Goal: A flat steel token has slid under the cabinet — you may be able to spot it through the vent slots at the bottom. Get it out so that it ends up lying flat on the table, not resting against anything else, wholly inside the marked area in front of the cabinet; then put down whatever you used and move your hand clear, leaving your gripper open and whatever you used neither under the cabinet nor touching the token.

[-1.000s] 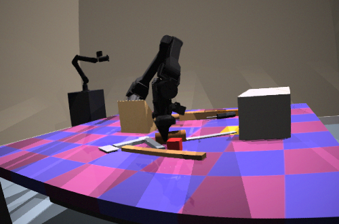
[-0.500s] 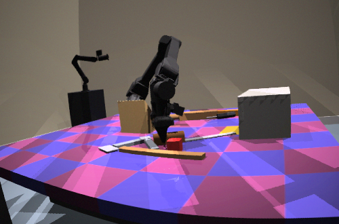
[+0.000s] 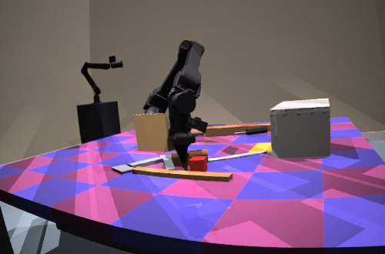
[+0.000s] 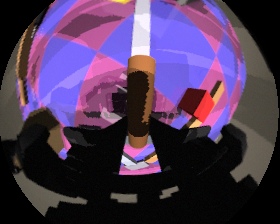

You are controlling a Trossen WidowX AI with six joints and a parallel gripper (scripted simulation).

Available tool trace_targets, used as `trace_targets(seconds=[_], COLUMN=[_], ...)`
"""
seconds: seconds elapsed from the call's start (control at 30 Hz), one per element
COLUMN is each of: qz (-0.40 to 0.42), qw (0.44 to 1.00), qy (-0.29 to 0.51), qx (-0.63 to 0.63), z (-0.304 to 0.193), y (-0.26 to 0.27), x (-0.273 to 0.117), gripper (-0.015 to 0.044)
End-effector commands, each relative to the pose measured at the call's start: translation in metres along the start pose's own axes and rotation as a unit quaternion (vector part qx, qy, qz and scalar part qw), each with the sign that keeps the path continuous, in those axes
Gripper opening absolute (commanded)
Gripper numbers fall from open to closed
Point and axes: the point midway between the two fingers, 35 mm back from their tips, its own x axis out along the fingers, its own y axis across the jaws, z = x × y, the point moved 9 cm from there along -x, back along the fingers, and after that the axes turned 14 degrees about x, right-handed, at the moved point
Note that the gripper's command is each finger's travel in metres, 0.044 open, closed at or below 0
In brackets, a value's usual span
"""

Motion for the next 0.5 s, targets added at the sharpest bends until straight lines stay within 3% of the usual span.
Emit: trace_targets(seconds=[0.0,0.47], qz=[-0.001,-0.001], qw=[1.0,1.0], qy=[-0.001,-0.001], qx=[0.0,0.009], z=[-0.0007,-0.0007], y=[-0.0028,-0.0028], x=[-0.0012,-0.0012], gripper=[0.0,0.0])
